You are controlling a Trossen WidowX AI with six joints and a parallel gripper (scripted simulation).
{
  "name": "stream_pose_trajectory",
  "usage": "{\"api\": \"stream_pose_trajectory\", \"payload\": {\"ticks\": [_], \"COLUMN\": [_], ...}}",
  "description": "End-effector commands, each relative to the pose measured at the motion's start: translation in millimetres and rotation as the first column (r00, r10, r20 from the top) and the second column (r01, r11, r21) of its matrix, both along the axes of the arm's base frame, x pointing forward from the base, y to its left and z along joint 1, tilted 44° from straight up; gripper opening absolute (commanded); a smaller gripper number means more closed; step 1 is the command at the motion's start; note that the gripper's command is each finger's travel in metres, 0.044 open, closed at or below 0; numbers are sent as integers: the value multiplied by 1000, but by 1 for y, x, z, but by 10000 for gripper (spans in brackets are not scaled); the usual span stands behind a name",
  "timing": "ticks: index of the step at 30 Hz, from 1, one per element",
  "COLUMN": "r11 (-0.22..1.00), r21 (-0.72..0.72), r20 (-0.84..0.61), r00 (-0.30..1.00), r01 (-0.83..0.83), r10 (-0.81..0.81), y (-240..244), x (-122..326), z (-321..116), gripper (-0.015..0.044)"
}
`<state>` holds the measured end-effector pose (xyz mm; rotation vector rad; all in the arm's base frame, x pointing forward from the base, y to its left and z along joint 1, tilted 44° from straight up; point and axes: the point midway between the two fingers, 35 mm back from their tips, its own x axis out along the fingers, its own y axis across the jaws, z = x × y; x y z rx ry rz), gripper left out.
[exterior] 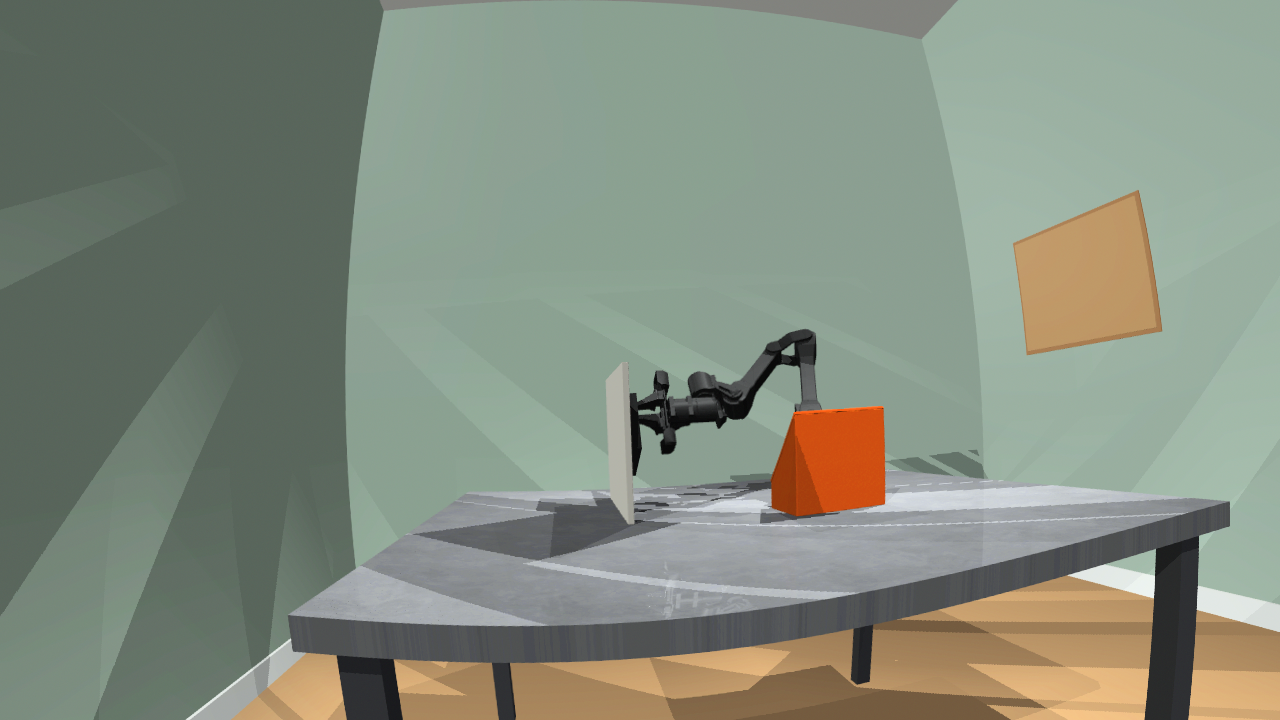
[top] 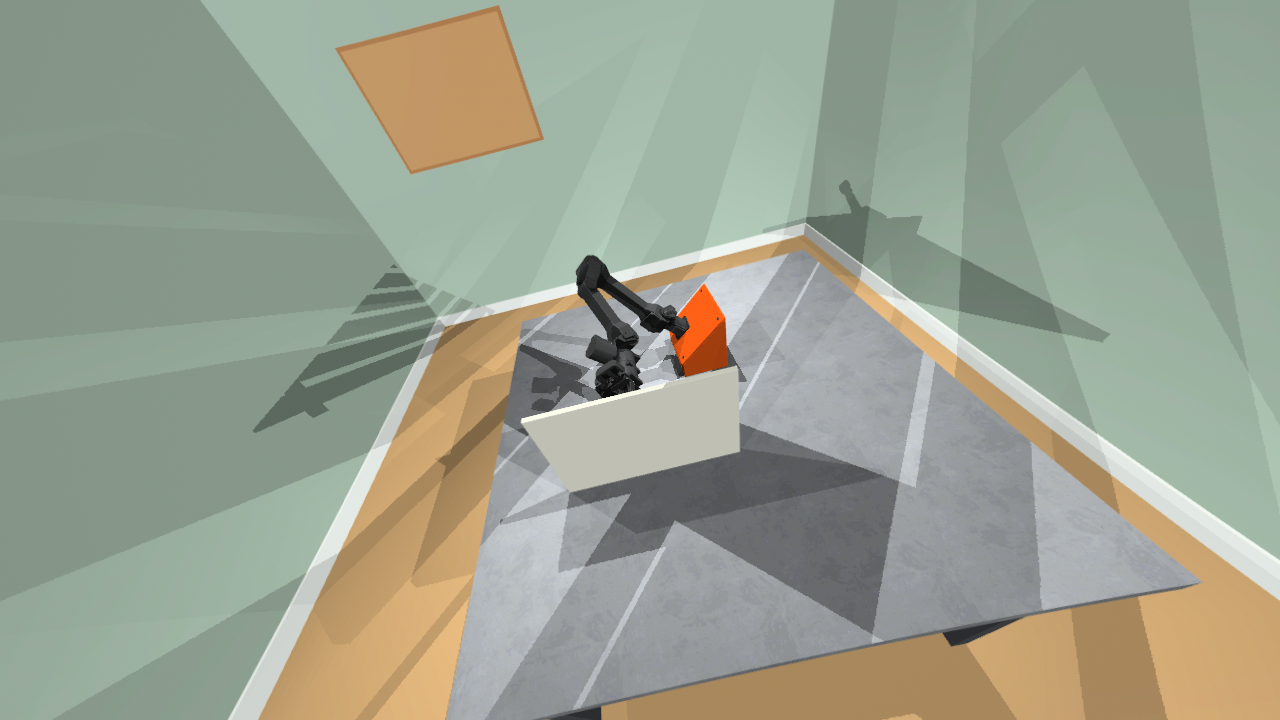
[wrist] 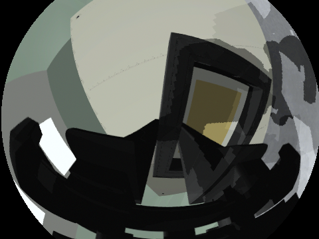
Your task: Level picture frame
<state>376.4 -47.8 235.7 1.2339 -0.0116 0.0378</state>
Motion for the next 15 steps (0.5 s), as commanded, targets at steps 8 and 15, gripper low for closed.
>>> {"api": "stream_pose_trajectory", "payload": {"ticks": [8,15], "r11": [1000,998], "r21": [-5,-68], "r20": [0,2], "r00": [1000,1000], "r01": [0,2], "r10": [0,-2], "y": [0,0], "x": [0,0], "z": [0,0], "gripper": [0,0]}}
